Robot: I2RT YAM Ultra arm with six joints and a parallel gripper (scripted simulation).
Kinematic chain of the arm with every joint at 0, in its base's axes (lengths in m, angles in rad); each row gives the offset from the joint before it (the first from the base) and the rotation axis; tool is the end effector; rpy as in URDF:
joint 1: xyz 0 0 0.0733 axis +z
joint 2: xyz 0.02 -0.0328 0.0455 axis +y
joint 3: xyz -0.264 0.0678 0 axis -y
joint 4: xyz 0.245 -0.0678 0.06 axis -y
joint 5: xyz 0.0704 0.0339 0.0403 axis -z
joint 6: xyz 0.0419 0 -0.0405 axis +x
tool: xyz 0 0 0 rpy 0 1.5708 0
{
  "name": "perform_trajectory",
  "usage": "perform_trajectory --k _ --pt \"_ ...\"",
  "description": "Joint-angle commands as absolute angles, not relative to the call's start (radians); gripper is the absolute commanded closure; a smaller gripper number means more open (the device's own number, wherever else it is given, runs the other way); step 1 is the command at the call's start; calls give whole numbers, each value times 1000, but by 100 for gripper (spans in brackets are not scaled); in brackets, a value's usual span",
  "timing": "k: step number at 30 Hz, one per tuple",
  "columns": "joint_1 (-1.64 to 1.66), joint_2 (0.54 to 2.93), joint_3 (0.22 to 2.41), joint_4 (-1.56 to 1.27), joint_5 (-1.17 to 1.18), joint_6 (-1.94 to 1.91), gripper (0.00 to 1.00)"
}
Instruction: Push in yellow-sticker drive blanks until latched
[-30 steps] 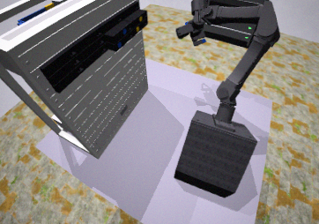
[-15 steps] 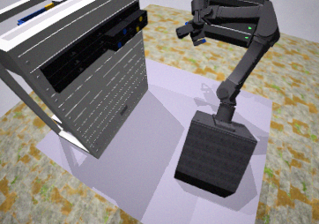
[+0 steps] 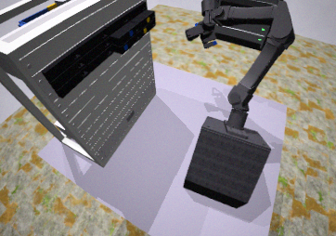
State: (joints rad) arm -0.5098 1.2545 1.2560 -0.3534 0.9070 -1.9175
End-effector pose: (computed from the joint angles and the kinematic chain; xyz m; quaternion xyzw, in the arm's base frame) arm 0.2228 -0.1611 0.3967 0.2858 -0.7242 0.6077 0.1567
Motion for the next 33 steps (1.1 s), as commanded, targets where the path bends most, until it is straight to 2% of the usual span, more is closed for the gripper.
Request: perform_trajectory --k 1,17,33 --pt "-507 1250 1261 -352 906 -1916 0" --pt "-487 1252 1293 -405 903 -1864 0" --pt "-441 1264 1349 -581 897 -1666 0"
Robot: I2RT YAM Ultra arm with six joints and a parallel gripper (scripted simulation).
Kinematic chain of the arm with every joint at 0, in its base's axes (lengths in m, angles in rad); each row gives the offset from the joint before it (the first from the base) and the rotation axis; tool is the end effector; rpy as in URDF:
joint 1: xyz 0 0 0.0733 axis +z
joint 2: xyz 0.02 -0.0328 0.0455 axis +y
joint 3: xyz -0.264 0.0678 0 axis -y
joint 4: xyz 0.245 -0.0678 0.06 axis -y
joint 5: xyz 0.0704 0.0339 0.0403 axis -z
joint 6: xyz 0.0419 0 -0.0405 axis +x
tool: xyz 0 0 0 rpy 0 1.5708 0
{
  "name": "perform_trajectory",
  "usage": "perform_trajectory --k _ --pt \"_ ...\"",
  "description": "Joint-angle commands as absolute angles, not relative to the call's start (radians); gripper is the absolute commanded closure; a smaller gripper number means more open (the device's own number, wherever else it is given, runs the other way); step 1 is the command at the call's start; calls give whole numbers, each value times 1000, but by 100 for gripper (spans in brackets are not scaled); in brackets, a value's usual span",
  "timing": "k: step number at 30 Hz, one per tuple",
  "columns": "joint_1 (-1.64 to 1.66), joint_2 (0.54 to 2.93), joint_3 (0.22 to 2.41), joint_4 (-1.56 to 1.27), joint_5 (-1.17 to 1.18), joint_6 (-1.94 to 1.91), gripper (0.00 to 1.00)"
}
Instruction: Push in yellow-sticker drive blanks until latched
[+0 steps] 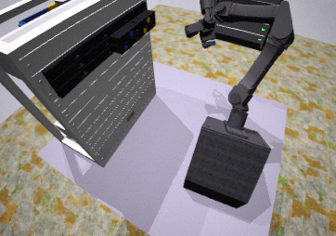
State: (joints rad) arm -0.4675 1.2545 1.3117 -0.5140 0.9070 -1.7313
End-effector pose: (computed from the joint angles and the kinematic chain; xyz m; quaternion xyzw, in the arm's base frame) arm 0.2225 -0.1480 0.4010 0.2638 -0.7525 0.5923 0.1155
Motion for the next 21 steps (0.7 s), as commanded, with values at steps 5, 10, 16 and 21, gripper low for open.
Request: perform_trajectory --k 5,10,16,21 --pt "-414 1261 1376 -668 886 -1555 0" --pt "-380 1258 1409 -772 868 -1420 0" --pt "-348 1254 1436 -861 844 -1294 0" --pt "-302 1251 1479 -986 792 -1105 0"
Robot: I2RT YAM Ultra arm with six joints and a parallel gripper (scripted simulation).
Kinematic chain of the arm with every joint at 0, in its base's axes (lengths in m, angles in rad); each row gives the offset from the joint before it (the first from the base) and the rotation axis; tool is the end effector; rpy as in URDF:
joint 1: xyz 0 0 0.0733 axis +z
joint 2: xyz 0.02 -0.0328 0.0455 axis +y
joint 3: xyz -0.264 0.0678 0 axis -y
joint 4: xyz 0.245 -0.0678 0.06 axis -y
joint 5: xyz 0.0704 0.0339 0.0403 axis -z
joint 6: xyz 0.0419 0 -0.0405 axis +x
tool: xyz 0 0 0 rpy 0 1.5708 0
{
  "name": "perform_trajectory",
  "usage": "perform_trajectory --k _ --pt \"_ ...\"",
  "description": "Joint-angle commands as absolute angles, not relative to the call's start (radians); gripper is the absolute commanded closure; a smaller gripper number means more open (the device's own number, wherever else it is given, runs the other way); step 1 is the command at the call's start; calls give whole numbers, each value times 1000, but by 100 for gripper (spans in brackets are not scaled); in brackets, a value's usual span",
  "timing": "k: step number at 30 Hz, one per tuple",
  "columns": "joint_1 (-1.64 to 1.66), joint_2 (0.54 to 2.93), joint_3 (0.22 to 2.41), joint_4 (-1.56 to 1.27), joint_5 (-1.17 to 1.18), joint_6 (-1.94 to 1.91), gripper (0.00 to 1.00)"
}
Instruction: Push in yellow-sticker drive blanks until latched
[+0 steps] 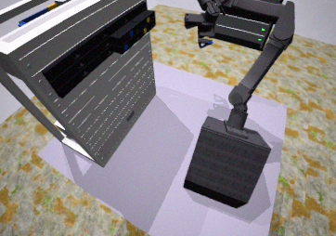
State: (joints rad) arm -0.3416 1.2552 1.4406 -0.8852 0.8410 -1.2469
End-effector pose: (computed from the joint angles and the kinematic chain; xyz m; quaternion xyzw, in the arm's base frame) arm 0.2188 -0.1098 0.4104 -0.2071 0.8196 -0.5341 0.0059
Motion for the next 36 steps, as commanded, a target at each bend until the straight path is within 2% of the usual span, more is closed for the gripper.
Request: perform_trajectory --k 1,21,36 --pt "-301 1257 1489 -998 790 -1095 0" --pt "-211 1197 1542 -1185 619 -689 0" --pt "-119 1126 1447 -1169 491 -403 0"
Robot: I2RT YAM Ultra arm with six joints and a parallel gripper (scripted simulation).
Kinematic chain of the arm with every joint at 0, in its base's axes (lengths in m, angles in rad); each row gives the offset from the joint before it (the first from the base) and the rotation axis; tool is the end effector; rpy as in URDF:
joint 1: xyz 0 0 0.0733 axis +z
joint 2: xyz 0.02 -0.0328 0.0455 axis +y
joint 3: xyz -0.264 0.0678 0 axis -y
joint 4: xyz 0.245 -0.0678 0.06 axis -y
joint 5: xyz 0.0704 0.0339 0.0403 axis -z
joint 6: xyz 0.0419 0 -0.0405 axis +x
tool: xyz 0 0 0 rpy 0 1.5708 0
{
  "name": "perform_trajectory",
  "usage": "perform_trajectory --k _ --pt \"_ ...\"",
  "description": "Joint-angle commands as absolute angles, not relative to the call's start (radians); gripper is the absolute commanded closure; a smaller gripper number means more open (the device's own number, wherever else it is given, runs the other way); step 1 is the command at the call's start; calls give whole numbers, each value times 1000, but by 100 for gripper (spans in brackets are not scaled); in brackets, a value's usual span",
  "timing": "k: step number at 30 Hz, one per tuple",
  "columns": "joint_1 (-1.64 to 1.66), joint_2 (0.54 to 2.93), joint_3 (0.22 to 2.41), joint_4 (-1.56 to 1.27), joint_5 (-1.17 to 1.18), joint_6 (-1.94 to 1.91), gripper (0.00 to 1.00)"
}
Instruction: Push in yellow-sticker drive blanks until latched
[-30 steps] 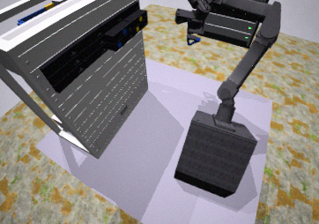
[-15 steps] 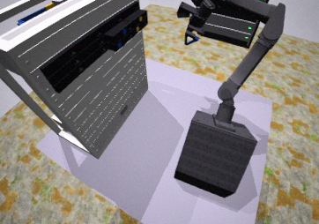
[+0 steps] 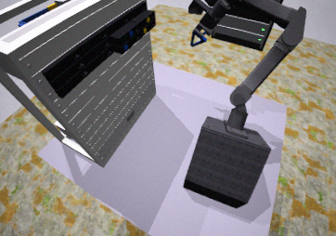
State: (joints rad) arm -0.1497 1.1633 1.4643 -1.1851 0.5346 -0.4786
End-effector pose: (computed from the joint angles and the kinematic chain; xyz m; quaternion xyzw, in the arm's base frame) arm 0.1937 -0.0497 0.4087 -0.0610 0.9105 -0.3369 0.2319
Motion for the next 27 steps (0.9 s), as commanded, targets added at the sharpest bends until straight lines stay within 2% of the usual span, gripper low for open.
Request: perform_trajectory --k 1,27 --pt "-117 1125 1445 -1167 493 -401 0" --pt "48 960 1244 -1016 383 -15 0"
